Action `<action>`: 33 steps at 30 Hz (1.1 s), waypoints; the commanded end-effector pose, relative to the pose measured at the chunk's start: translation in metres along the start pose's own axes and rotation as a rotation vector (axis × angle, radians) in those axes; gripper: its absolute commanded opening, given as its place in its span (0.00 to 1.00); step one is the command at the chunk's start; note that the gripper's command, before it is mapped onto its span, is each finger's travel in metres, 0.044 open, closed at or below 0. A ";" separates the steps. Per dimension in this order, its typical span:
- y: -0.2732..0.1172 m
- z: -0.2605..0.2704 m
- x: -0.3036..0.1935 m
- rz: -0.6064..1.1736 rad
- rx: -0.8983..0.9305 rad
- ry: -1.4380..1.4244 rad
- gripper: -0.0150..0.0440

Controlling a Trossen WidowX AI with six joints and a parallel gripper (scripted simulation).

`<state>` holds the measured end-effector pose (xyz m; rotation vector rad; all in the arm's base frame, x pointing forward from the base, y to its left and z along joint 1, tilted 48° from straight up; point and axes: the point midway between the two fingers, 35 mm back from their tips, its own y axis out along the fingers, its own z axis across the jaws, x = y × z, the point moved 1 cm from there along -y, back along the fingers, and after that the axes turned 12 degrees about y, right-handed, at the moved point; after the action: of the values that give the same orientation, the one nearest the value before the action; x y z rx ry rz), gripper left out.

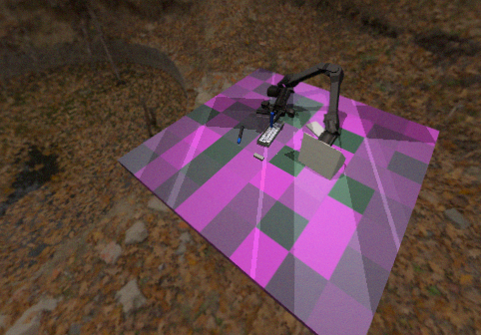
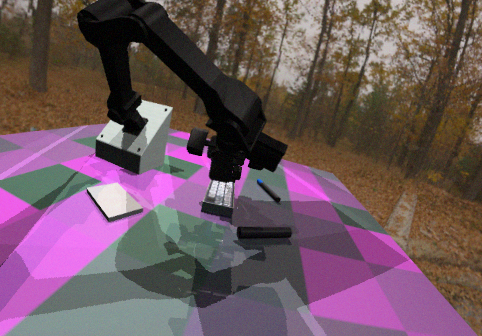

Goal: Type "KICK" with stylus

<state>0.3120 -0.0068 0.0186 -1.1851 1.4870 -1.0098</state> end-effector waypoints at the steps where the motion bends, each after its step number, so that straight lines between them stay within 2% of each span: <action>1: 0.015 -0.010 -0.011 0.007 0.002 0.000 0.25; 9: 0.027 -0.018 -0.017 0.008 0.002 0.000 0.25; 22: 0.037 -0.013 -0.001 0.007 0.003 0.001 0.25; 25: 0.039 -0.013 0.001 0.007 0.003 0.001 0.39; 33: 0.039 -0.013 0.001 0.007 0.003 0.001 0.39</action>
<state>0.2923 0.0008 -0.0149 -1.1725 1.4922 -1.0097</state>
